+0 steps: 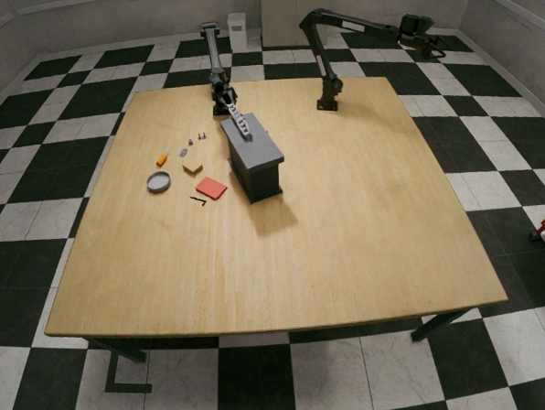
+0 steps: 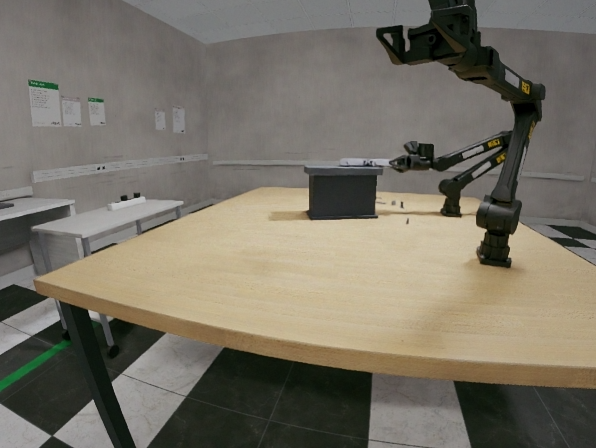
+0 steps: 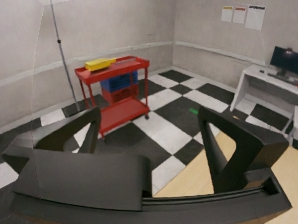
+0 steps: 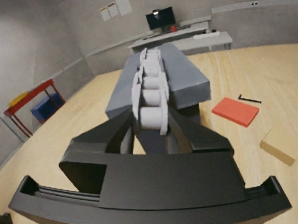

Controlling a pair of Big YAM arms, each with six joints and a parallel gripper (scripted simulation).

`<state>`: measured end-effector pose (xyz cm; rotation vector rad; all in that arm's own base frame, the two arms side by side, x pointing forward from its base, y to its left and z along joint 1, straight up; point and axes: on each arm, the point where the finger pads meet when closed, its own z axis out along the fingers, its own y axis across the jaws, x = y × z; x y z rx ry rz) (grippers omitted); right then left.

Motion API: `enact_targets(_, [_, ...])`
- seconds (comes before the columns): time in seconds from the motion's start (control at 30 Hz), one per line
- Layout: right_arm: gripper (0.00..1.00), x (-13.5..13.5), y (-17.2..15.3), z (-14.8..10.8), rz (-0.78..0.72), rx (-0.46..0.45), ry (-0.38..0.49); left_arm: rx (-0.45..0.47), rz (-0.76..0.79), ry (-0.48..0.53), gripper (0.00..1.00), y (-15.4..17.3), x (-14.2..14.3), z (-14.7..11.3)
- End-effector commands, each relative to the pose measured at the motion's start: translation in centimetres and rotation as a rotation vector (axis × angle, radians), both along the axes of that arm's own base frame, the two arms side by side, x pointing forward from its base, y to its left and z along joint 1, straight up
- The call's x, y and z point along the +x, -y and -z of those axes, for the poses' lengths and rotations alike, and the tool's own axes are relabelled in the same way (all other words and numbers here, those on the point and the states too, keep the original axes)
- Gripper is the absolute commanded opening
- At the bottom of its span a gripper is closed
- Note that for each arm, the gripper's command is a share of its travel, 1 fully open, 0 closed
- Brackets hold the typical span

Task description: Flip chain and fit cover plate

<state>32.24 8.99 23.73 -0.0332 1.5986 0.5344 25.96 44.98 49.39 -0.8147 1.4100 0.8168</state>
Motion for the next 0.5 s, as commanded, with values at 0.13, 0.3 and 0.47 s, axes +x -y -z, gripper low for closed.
enact_targets(0.13, [0.19, 1.07, -0.06, -4.39, 0.001, 0.075, 0.049, 0.067, 0.003, 0.041, 1.00, 0.53, -0.01, -3.99])
enact_targets(0.3, [0.19, 1.25, 0.30, -4.75, 0.007, 0.108, 0.047, 0.067, 0.003, 0.041, 1.00, 0.53, -0.01, -3.99])
enact_targets(0.47, [0.19, 1.29, 0.37, -4.61, 0.006, 0.140, 0.025, 0.067, 0.003, 0.041, 1.00, 0.53, -0.01, -3.99])
